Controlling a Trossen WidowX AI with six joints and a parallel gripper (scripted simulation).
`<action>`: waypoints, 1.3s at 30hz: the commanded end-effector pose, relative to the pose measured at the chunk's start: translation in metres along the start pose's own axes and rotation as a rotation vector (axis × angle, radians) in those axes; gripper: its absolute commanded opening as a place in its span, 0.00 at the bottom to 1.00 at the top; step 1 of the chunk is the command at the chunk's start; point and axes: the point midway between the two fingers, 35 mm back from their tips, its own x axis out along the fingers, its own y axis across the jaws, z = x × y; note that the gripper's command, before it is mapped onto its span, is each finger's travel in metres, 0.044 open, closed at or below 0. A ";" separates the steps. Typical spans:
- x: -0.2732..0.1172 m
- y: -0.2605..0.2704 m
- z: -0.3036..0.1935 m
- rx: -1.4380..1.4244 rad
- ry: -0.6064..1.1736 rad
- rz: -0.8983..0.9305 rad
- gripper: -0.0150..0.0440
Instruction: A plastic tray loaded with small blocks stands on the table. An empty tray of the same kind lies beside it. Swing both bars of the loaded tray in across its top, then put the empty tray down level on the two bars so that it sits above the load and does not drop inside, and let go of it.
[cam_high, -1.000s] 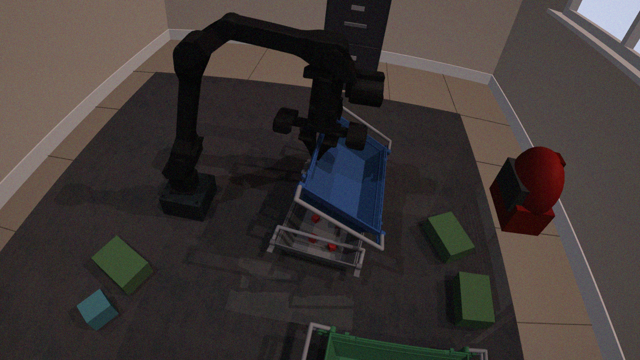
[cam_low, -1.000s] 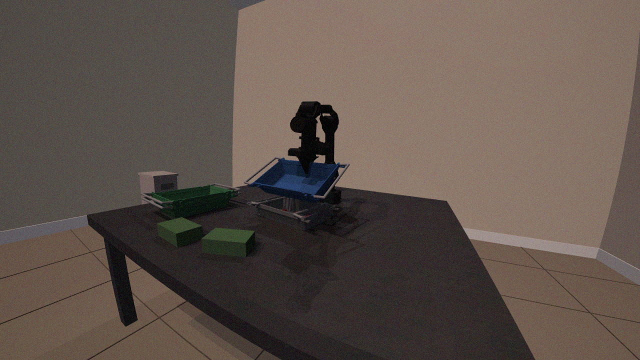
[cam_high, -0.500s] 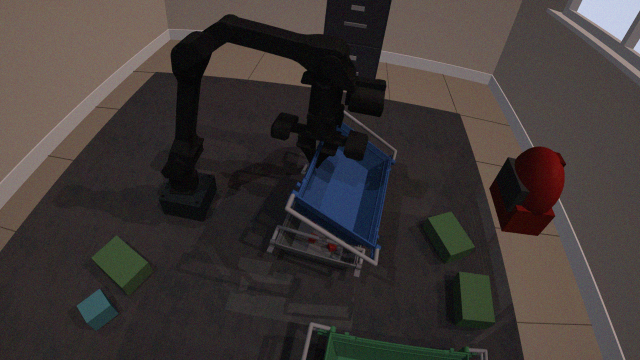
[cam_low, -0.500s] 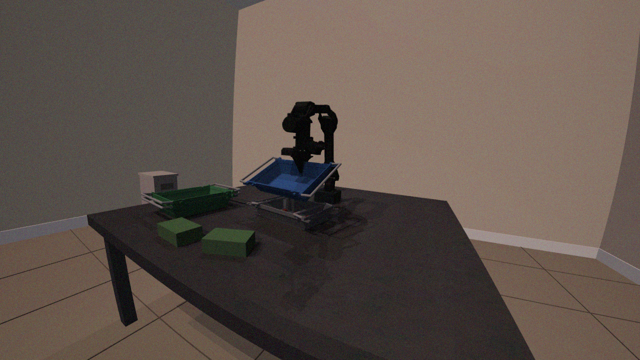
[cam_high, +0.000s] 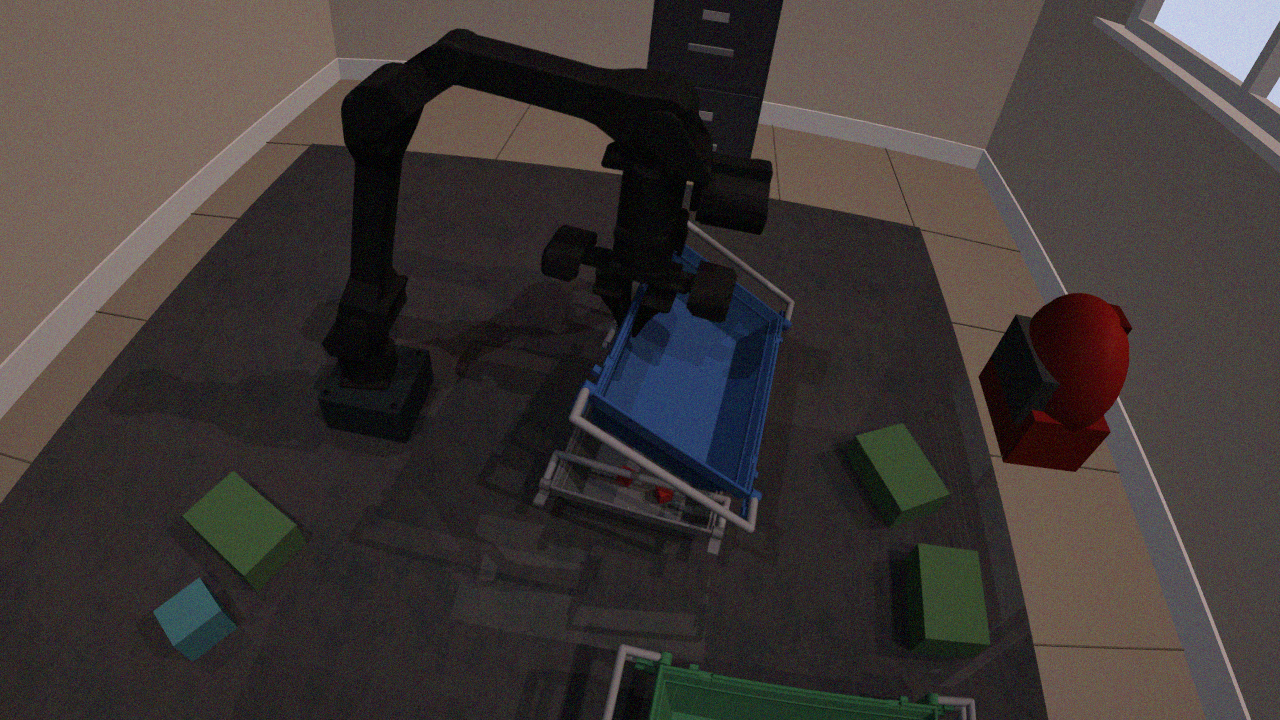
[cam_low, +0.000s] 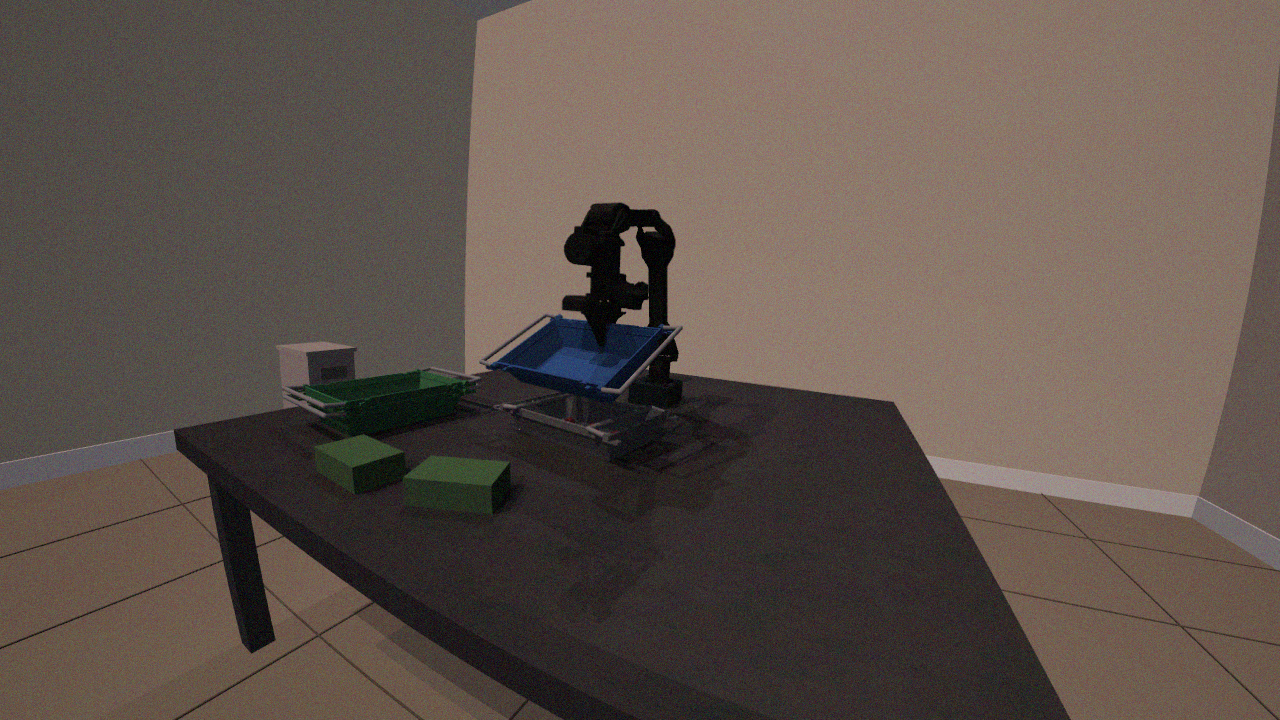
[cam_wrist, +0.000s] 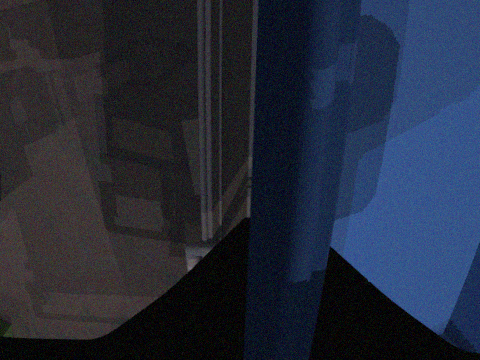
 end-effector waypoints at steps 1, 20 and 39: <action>-0.004 -0.002 0.000 -0.004 -0.004 -0.018 0.25; -0.004 -0.002 0.001 -0.004 -0.004 -0.018 0.25; 0.018 -0.002 0.001 -0.004 -0.004 -0.018 0.25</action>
